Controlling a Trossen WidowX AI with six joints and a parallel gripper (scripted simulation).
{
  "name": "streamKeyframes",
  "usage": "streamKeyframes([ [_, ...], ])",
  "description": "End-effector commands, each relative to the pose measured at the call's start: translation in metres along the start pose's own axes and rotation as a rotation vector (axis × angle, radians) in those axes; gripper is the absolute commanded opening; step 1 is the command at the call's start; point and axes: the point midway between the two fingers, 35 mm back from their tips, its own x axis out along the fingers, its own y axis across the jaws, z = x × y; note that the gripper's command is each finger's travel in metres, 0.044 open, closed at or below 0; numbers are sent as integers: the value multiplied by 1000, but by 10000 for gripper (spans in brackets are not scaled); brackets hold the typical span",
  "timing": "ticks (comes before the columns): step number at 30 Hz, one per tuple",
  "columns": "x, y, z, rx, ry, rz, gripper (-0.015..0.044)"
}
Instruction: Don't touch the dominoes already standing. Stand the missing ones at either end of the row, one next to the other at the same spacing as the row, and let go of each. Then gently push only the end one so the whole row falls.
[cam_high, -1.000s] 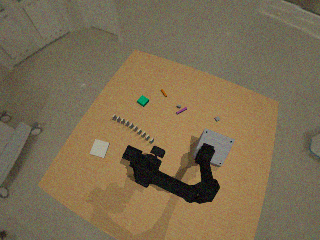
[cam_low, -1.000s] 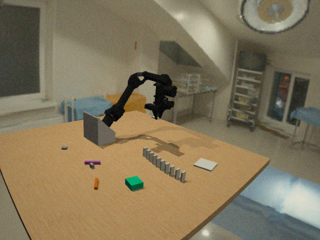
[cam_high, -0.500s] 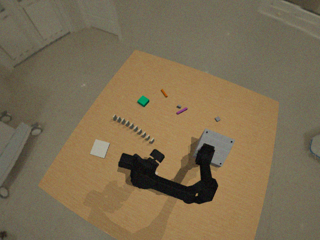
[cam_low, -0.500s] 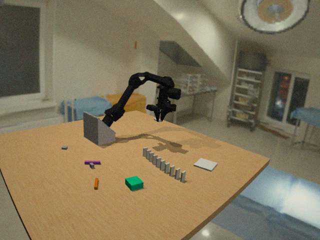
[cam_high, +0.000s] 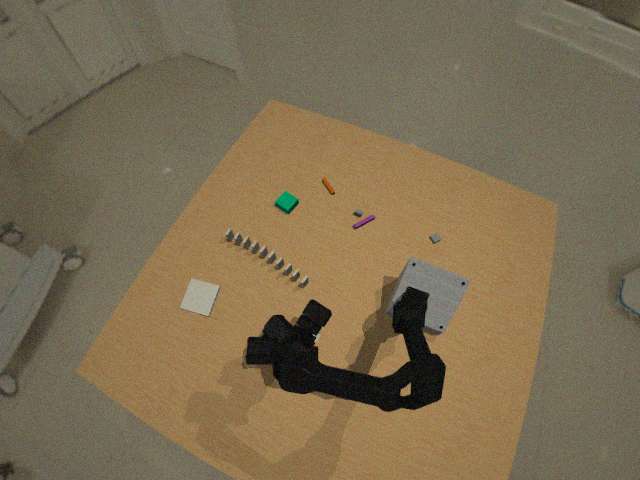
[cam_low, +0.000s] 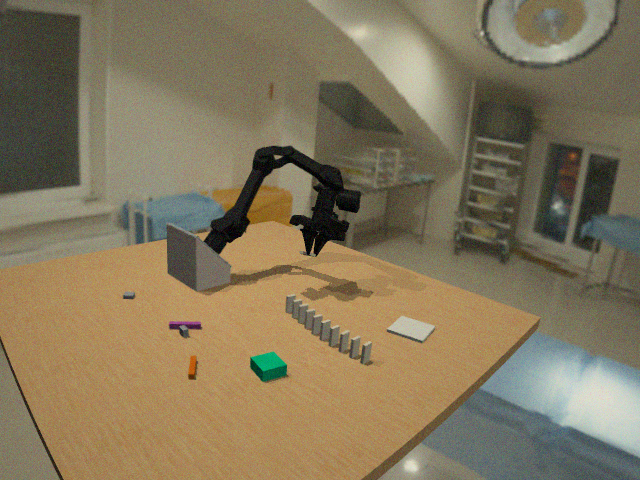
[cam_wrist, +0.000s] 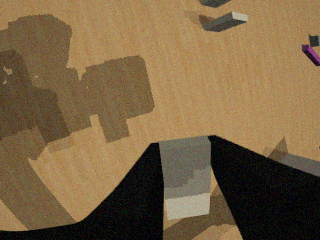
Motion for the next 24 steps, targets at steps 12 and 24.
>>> streamKeyframes([
  [12, 16, 2, 4, -7, -322, -149, 107],
  [24, 14, 12, 6, 35, -616, -157, 107],
])
